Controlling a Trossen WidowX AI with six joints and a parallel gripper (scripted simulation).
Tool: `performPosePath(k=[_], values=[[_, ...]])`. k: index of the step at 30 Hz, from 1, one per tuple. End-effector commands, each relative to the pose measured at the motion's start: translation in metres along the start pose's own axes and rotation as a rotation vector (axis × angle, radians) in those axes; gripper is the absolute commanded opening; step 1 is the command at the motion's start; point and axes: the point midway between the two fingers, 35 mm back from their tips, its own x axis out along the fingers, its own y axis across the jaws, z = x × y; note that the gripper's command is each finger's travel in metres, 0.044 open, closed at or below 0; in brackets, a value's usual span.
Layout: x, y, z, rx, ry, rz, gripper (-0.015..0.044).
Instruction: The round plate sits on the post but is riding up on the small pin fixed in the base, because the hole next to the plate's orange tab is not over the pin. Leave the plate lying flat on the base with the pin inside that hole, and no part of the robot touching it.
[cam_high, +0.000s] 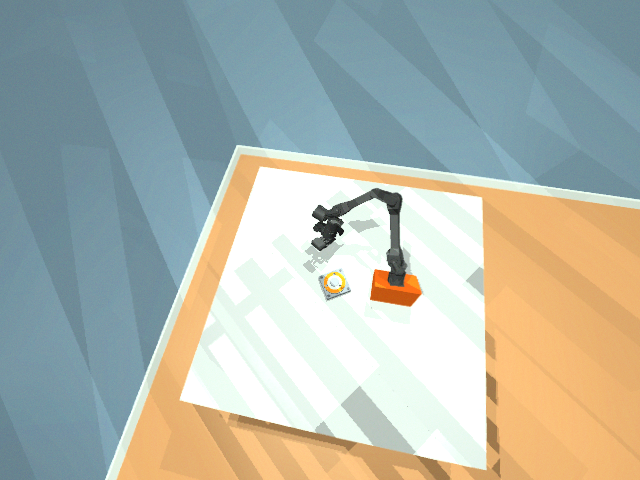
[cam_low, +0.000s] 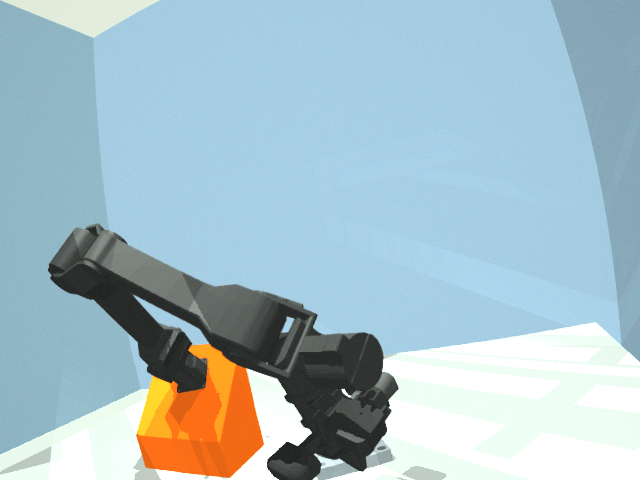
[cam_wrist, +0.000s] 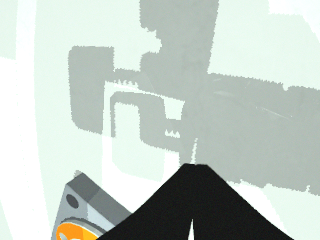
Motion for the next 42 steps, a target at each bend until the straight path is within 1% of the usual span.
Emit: performPosePath(k=[1,4,6,10,12,17,24,34,42], values=[[0.012,0.048,-0.046,-0.104,0.093,-0.031,0.0],[0.017,0.081,-0.087,-0.203,0.153,-0.072,0.0],[0.018,0.087,-0.096,-0.227,0.16,-0.088,0.0],[0.019,0.113,-0.15,-0.374,0.169,-0.195,0.0],[0.018,0.12,-0.176,-0.453,0.152,-0.258,0.0],[0.015,0.122,-0.204,-0.546,0.115,-0.332,0.0],[0.017,0.119,-0.206,-0.552,0.113,-0.336,0.0],[0.059,0.103,-0.206,-0.552,0.112,-0.338,0.0],[0.058,0.099,-0.207,-0.552,0.112,-0.338,0.0]])
